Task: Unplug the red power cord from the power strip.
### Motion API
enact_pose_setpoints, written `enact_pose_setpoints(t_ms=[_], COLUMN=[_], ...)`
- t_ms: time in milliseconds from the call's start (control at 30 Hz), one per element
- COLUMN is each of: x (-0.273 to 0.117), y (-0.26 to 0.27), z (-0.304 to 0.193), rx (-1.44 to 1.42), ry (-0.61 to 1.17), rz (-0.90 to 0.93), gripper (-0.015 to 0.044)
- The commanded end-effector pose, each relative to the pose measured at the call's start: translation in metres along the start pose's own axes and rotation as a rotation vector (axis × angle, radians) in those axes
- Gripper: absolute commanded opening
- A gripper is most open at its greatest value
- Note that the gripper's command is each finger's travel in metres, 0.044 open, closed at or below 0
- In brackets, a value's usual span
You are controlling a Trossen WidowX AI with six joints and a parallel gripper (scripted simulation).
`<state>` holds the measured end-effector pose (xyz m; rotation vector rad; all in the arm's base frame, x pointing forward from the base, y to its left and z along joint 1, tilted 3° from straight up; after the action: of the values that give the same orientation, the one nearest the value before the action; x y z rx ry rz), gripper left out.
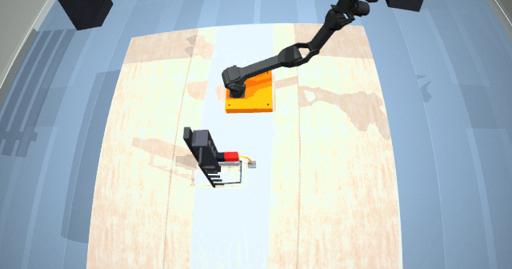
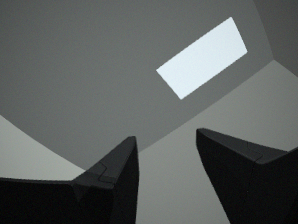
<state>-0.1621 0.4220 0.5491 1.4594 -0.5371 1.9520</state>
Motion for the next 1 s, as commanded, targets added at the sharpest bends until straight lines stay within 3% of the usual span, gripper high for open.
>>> enact_pose_setpoints(t_ms=[0, 500, 967], x=[0.010, 0.038, -0.021], y=[0.022, 0.154, 0.203], z=[0.022, 0.196, 0.398], rx=[0.056, 0.442, 0.830], ry=[-0.065, -0.489, -0.970], rz=[0.032, 0.298, 0.587], gripper=[0.0160, 0.0160, 0.0160])
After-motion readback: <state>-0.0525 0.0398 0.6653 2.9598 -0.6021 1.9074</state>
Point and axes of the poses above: the point midway between the two fingers, 35 mm back from their tips, its own x axis out along the fingers, its own y axis across the jaws, z = x × y, the point moved 2 cm from there along -x, back along the fingers, and after that the axes turned 9 degrees about x, right-handed, at the moved point
